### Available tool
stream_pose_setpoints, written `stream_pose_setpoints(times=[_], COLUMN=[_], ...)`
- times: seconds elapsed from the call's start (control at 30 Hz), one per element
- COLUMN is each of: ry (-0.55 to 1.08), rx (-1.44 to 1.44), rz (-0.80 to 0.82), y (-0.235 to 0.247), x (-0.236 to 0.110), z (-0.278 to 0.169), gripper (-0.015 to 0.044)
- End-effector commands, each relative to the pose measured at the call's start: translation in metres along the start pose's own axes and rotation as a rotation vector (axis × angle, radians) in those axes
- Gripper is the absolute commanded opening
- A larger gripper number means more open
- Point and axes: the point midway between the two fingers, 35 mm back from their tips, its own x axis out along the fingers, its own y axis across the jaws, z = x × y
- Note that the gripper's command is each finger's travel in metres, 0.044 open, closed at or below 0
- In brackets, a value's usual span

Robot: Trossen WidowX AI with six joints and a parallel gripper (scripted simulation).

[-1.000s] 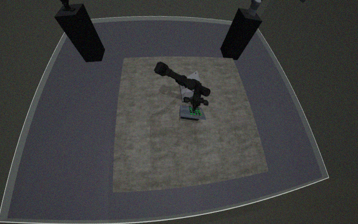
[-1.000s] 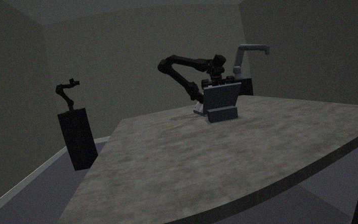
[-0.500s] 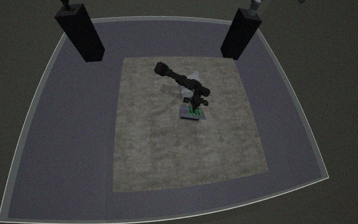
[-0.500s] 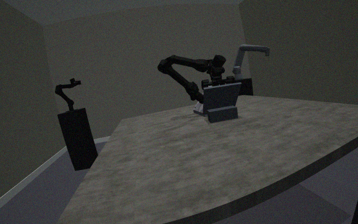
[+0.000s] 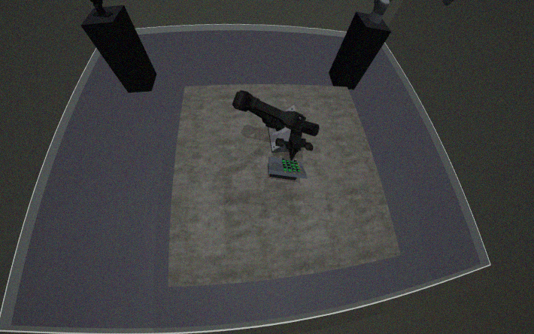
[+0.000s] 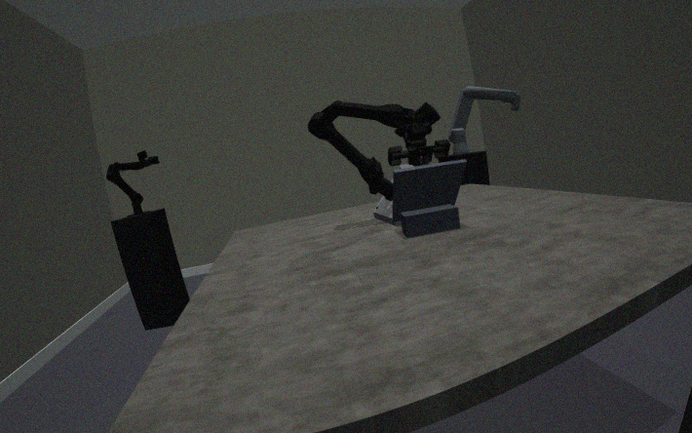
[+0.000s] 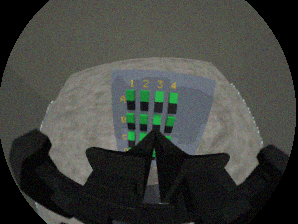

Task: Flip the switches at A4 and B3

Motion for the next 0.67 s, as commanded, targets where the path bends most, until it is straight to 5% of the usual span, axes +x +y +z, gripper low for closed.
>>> stream_pose_setpoints(times=[0.0,0.63], ry=[-0.02,-0.019], rx=[0.006,0.007], rz=[-0.006,-0.005], y=[-0.003,0.009], x=[-0.028,-0.034], z=[0.002,-0.028], gripper=[0.0,0.0])
